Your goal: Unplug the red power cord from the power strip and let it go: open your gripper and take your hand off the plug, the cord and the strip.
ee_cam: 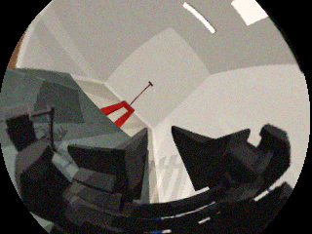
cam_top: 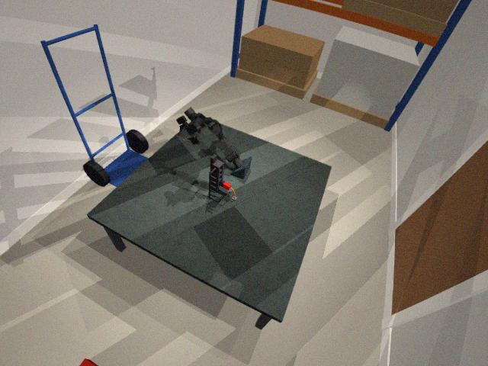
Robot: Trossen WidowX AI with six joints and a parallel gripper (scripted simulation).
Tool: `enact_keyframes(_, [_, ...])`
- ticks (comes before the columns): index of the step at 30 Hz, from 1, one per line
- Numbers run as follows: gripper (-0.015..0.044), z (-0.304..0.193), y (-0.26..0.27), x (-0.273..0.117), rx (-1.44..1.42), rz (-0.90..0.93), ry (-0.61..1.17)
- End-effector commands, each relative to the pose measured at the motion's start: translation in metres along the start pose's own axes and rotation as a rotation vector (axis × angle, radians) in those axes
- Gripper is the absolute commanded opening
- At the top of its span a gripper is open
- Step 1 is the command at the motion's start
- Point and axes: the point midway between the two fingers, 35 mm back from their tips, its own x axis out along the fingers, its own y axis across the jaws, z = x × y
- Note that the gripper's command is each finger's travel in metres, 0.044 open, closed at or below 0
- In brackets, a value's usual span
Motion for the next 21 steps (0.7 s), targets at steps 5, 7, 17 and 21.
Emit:
enact_keyframes(5, [0.016,0.081,0.085,0.043,0.077,0.336,-0.116])
enact_keyframes(7, [0.016,0.1,0.109,0.048,0.088,0.426,-0.128])
enact_keyframes(17, [0.016,0.133,0.238,0.059,0.071,0.846,0.016])
enact_keyframes(21, [0.016,0.133,0.3,0.046,-0.025,1.044,0.143])
